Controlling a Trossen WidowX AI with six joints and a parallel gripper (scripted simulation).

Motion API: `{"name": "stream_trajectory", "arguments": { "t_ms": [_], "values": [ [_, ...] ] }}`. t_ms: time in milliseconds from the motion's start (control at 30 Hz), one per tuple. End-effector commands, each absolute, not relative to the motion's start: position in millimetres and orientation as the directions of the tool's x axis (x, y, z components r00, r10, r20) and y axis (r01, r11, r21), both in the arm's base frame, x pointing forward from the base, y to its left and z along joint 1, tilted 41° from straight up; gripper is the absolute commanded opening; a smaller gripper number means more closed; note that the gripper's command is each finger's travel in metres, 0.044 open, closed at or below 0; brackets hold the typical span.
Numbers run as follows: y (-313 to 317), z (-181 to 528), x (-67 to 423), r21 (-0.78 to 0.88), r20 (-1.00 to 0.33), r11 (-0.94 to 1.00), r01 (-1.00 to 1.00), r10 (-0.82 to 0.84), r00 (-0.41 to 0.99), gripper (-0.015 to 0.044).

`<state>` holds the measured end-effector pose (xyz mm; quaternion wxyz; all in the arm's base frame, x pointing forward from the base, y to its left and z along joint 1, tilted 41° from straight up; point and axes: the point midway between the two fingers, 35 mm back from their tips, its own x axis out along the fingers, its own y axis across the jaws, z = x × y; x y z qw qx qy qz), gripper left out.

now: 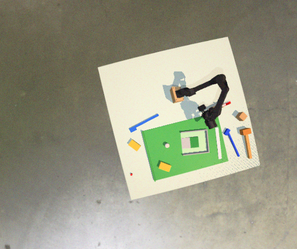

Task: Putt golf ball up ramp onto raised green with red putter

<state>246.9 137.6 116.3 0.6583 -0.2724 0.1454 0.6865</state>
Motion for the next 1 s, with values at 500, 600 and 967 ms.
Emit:
{"name": "stream_trajectory", "arguments": {
  "t_ms": [500, 600, 967],
  "values": [
    [137.4, 117.0, 247.2, -0.162, -0.565, -0.092, -0.983, 0.825, 0.016, 0.0000],
    [136.8, 117.4, 247.3, -0.161, -0.566, -0.092, -0.983, 0.824, 0.016, 0.0000],
    [105.2, 148.3, 249.4, -0.158, -0.578, -0.092, -0.983, 0.816, 0.016, 0.0000]
  ]
}}
